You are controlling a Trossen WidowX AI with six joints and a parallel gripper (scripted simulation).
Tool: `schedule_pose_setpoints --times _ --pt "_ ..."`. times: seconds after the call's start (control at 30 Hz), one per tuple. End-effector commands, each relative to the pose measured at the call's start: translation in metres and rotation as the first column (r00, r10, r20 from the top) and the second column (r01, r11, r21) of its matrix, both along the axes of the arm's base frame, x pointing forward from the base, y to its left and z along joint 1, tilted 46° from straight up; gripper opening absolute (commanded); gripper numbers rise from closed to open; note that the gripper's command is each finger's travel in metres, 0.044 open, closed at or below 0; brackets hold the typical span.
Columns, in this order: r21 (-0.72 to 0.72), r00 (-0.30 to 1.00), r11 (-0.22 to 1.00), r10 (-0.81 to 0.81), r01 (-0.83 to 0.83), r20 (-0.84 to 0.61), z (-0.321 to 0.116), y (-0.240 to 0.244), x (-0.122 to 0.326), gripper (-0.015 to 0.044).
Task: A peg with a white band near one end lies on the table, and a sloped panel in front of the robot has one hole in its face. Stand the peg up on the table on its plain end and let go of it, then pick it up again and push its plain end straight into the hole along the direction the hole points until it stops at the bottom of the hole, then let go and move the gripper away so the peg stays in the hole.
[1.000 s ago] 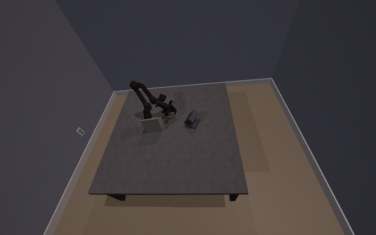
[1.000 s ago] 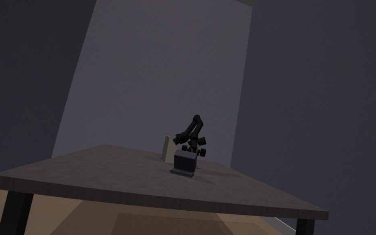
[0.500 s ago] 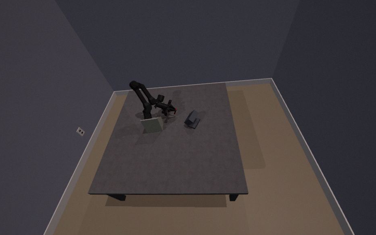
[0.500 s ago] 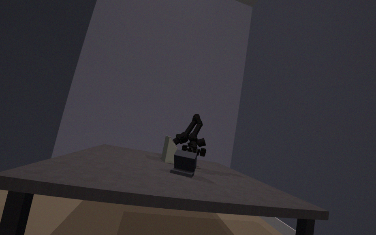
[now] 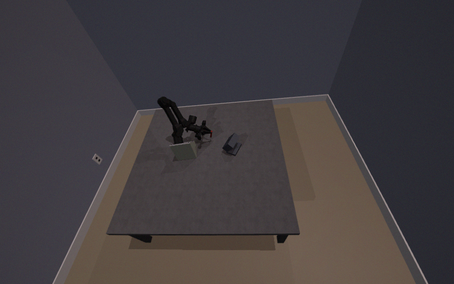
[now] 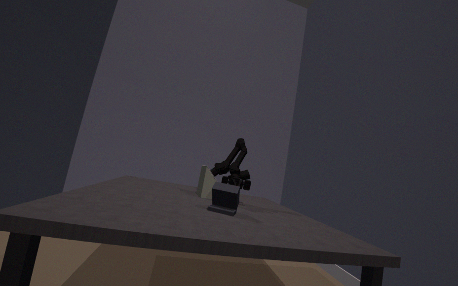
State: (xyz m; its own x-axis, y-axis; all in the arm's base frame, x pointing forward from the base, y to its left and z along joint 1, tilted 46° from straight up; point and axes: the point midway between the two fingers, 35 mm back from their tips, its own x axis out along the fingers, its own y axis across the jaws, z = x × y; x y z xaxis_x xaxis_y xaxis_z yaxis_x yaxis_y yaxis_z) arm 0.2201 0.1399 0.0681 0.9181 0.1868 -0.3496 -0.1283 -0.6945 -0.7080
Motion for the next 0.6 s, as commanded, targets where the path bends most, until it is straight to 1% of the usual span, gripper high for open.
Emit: schedule_pose_setpoints --times 0.0,0.33,0.57 --pt "-0.011 0.999 0.999 -0.031 0.032 0.019 -0.0019 -0.0031 -0.0030 0.0049" --pt "-0.019 0.993 0.995 -0.092 0.093 0.079 0.0007 -0.0052 -0.0082 0.0049" --pt "-0.019 0.995 0.997 -0.075 0.076 0.062 0.0013 -0.0056 -0.0084 0.0049"
